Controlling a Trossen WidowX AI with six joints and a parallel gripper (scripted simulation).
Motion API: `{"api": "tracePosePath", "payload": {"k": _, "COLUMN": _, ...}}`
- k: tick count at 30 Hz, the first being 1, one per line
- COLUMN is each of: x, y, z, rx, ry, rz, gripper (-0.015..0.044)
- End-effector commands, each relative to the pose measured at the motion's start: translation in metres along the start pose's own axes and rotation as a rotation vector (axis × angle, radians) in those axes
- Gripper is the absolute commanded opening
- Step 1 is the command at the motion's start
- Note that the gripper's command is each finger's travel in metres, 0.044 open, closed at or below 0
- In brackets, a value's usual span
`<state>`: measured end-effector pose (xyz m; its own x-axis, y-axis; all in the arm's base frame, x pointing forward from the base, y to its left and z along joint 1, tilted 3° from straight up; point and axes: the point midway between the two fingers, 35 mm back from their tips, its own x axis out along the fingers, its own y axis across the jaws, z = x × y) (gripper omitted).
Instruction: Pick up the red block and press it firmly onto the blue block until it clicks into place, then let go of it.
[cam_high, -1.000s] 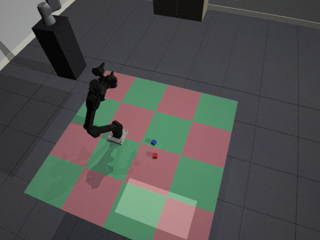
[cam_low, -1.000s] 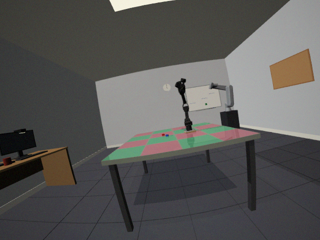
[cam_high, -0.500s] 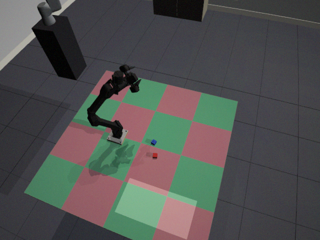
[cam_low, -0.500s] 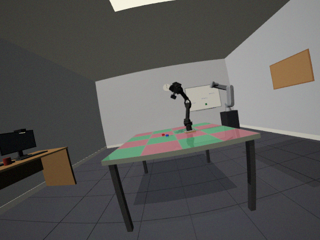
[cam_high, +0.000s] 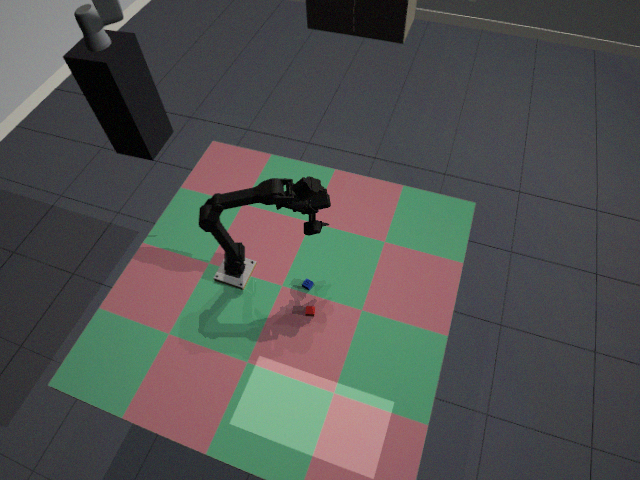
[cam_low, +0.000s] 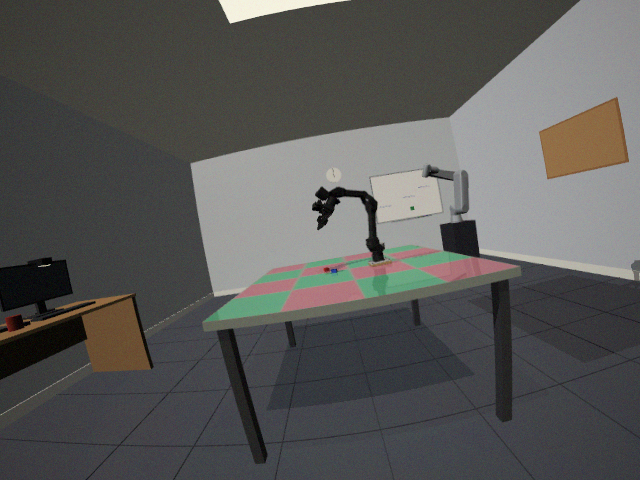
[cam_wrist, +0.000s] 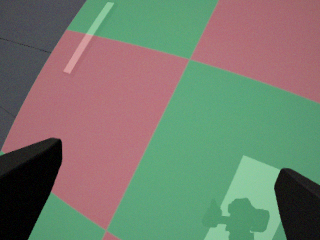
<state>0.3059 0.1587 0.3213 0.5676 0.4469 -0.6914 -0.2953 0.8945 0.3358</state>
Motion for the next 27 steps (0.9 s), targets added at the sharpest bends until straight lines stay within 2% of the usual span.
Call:
{"api": "tracePosePath", "payload": {"k": 1, "x": 0.03, "y": -0.067, "z": -0.009, "rx": -0.024, "ry": 0.113, "rz": -0.158, "gripper": 0.044}}
{"api": "tracePosePath", "payload": {"k": 8, "x": 0.055, "y": -0.187, "z": -0.043, "rx": -0.059, "ry": 0.371, "rz": -0.35, "gripper": 0.044}}
{"api": "tracePosePath", "payload": {"k": 15, "x": 0.043, "y": -0.283, "z": -0.104, "rx": -0.059, "ry": 0.632, "rz": -0.397, "gripper": 0.044}}
{"api": "tracePosePath", "payload": {"k": 23, "x": 0.044, "y": -0.291, "z": -0.107, "rx": -0.058, "ry": 0.654, "rz": -0.395, "gripper": 0.044}}
{"api": "tracePosePath", "payload": {"k": 27, "x": 0.067, "y": -0.303, "z": -0.125, "rx": -0.058, "ry": 0.654, "rz": -0.395, "gripper": 0.044}}
